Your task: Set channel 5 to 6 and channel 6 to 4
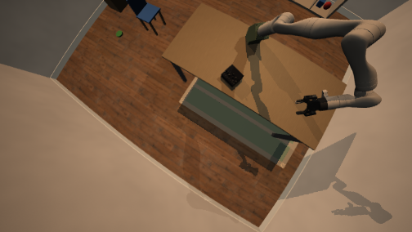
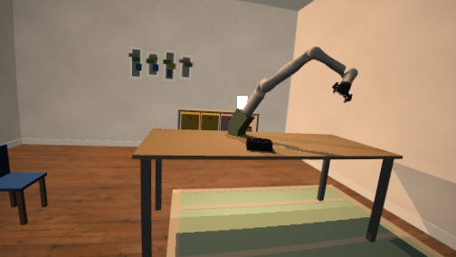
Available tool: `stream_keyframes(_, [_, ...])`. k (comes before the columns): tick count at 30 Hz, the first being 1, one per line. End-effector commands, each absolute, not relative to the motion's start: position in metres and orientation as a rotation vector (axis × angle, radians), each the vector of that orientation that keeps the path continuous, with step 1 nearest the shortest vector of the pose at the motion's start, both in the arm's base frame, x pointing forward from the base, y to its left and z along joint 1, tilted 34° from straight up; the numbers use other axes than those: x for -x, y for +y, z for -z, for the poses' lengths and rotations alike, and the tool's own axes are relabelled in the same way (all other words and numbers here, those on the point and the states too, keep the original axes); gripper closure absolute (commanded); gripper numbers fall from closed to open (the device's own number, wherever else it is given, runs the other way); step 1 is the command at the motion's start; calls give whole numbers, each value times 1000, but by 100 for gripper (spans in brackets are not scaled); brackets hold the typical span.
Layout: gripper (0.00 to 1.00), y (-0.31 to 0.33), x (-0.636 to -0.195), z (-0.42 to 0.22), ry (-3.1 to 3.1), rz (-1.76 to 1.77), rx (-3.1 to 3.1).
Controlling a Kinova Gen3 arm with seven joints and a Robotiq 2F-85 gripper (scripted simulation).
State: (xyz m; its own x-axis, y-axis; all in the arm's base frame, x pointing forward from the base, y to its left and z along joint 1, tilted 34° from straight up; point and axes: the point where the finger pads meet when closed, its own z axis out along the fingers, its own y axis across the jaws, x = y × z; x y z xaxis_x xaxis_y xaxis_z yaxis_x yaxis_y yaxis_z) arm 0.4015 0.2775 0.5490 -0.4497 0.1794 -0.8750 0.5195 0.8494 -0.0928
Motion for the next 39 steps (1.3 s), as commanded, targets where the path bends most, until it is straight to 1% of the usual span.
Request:
stream_keyframes(1, [0, 277, -401, -550, 2031, 429, -513])
stream_keyframes(24, [0, 270, -404, -553, 2031, 427, -508])
stream_keyframes(28, [0, 251, -412, -561, 2032, 423, -497])
stream_keyframes(32, [0, 217, -424, -572, 2039, 417, -479])
stream_keyframes(34, [0, 217, -424, -572, 2039, 417, -479])
stream_keyframes(37, [0, 178, -436, -579, 2053, 411, -463])
stream_keyframes(39, [0, 178, -436, -579, 2053, 411, -463])
